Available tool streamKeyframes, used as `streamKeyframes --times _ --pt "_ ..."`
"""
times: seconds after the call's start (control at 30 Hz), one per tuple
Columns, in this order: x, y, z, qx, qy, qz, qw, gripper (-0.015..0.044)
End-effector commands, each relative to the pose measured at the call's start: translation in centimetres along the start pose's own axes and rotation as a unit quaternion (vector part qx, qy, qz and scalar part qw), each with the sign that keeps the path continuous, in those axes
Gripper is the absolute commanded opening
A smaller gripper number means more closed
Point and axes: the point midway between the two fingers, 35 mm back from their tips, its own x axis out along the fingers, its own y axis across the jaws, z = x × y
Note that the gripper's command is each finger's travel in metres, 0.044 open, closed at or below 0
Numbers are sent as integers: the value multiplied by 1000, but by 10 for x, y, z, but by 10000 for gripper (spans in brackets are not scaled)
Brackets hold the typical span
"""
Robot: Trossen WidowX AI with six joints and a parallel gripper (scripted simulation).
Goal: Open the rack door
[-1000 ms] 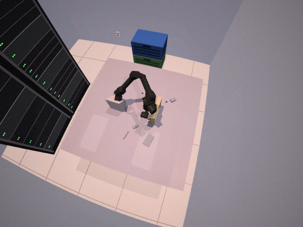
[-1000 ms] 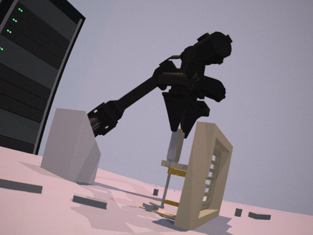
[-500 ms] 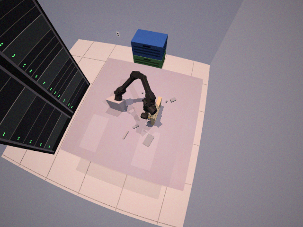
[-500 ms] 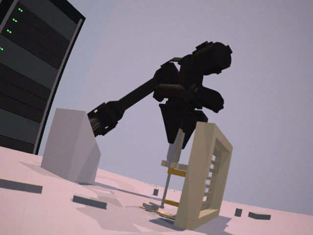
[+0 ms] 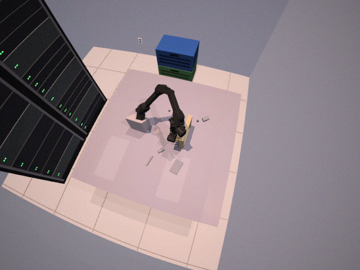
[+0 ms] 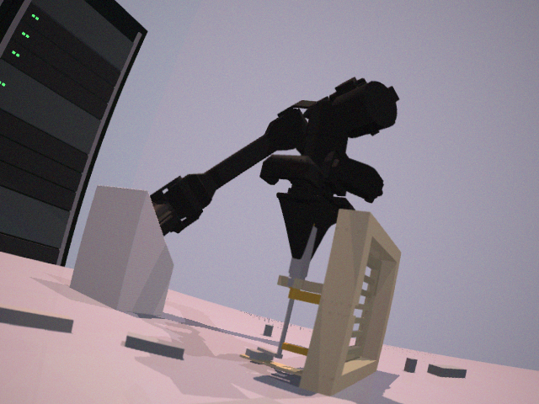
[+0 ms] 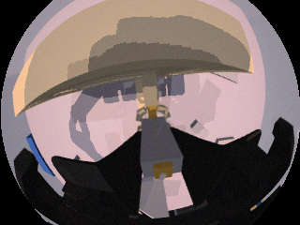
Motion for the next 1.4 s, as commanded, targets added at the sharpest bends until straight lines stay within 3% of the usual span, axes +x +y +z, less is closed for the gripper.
streamKeyframes --times 0.0,0.37,0.7,1.03,1.37 --pt "1 0 0 2 -1 0 1000 53" --pt "1 0 0 18 -1 0 1000 11" --pt "1 0 0 257 -1 0 966 11" --pt "1 0 0 485 0 0 875 11" --pt "1 0 0 683 0 1 730 11"
